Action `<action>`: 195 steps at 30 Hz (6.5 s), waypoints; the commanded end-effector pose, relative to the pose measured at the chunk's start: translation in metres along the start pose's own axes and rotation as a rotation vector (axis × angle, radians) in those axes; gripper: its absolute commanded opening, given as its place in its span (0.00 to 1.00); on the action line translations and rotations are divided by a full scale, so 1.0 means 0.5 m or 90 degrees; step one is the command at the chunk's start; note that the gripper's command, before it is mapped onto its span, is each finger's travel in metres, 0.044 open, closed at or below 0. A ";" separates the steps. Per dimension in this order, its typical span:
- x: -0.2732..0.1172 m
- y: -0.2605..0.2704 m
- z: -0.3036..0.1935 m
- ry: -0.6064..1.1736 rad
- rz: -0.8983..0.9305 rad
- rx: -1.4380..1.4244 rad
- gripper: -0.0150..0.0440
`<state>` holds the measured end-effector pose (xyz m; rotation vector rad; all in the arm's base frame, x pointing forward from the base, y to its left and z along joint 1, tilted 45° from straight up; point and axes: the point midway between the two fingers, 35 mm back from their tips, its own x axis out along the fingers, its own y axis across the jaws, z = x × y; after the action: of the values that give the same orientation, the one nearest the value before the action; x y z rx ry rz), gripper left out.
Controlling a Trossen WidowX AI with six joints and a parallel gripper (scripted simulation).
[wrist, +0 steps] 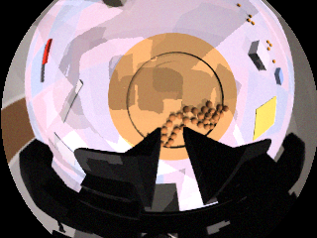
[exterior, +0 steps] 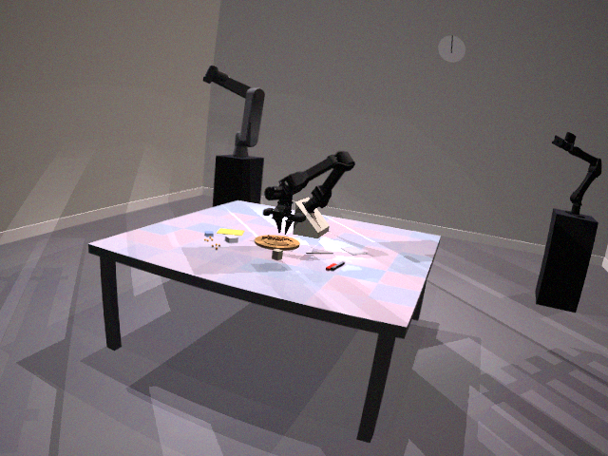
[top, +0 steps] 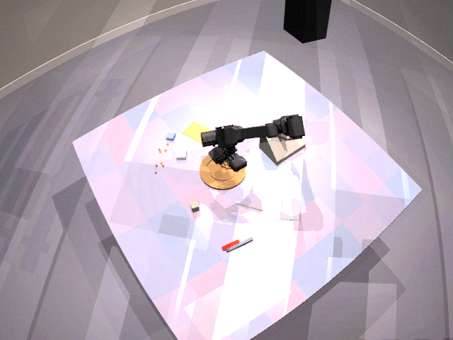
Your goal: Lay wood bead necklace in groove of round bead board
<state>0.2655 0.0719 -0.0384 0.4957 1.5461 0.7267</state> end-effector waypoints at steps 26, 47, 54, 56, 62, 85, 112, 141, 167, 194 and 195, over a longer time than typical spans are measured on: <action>0.049 0.001 0.001 -0.002 0.000 -0.001 0.42; 0.049 0.001 0.001 -0.002 0.000 -0.001 0.25; 0.049 0.001 0.001 -0.002 0.000 -0.001 0.25; 0.049 0.001 0.000 -0.001 0.000 -0.001 0.25; 0.037 0.001 -0.007 0.005 0.005 0.005 0.25; 0.037 0.105 0.028 0.005 0.006 0.005 0.25; 0.055 0.106 0.032 0.000 0.005 0.000 0.57; 0.037 0.107 0.028 0.005 0.006 0.005 1.00; -0.020 0.062 -0.031 0.004 0.006 -0.233 0.46; 0.049 0.063 -0.030 0.003 0.006 -0.234 0.46; 0.052 0.063 -0.030 0.003 0.006 -0.234 0.46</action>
<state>0.2494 0.1055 -0.0300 0.2149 1.3598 0.9901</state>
